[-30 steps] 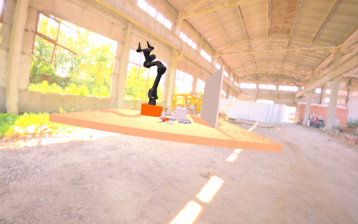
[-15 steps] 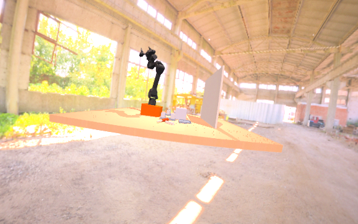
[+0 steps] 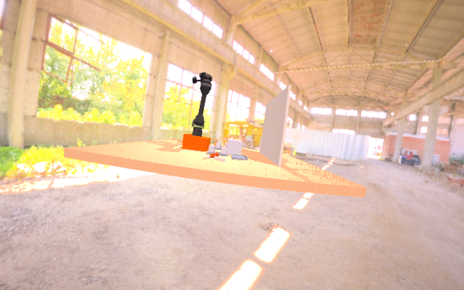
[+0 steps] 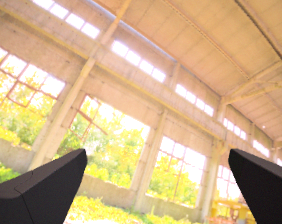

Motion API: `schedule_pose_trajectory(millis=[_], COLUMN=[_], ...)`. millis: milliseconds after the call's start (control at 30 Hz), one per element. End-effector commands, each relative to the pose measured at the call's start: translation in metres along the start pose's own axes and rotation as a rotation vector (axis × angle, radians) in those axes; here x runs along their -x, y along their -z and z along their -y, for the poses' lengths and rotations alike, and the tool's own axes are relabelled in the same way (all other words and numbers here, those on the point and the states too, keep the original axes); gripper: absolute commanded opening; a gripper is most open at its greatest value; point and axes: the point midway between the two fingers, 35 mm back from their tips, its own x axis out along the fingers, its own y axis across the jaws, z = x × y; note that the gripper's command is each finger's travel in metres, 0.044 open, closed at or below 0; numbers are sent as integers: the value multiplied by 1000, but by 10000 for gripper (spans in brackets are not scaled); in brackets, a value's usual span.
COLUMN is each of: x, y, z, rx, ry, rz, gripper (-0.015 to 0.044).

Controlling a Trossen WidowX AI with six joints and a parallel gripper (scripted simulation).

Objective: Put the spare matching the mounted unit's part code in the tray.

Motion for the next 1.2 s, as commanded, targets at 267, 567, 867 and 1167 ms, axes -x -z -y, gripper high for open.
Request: schedule_pose_trajectory(millis=[267, 567, 867, 1167], x=[58, 140, 230, 383], y=[86, 132, 153, 149], z=[121, 205, 261, 307], rx=[17, 29, -17, -169], ry=[253, 480, 695, 1058], rz=[-383, -681, -922, -1240], gripper=[440, 440, 440, 440])
